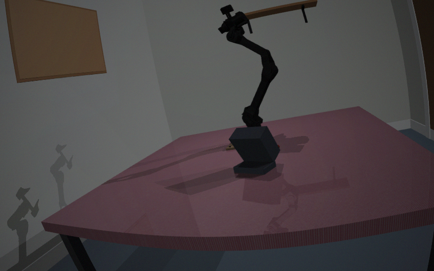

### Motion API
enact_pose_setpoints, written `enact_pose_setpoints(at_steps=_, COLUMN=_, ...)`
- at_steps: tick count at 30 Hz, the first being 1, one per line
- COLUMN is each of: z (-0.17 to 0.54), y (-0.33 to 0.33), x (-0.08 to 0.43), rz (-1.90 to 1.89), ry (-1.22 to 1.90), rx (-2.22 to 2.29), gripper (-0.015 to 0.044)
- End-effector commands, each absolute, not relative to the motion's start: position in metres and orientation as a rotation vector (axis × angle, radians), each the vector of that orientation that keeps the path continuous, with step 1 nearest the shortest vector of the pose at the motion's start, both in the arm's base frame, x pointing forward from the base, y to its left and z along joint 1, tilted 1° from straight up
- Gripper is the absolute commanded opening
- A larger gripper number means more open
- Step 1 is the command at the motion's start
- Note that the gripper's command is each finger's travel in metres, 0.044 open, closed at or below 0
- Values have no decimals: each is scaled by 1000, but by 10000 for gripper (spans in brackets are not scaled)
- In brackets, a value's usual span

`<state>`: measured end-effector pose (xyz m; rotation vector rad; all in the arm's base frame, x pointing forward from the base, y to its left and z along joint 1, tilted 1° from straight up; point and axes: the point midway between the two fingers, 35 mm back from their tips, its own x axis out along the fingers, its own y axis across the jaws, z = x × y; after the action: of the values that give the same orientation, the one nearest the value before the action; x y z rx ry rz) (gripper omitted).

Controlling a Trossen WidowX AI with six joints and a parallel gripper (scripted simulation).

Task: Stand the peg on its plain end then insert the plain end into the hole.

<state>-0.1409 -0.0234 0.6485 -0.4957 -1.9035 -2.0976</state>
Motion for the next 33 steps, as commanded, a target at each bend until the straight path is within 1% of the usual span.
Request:
enact_pose_setpoints(at_steps=1, z=647, y=-44, x=-141, rz=-2154, ry=-1787, rx=-464, gripper=440)
enact_pose_setpoints(at_steps=16, z=643, y=-109, x=-127, rz=-2260, ry=-1372, rx=-370, gripper=440)
enact_pose_setpoints(at_steps=24, z=637, y=-144, x=-111, rz=-2179, ry=-1245, rx=-330, gripper=440)
enact_pose_setpoints(at_steps=33, z=630, y=-176, x=-93, rz=-2182, ry=-1024, rx=-316, gripper=440)
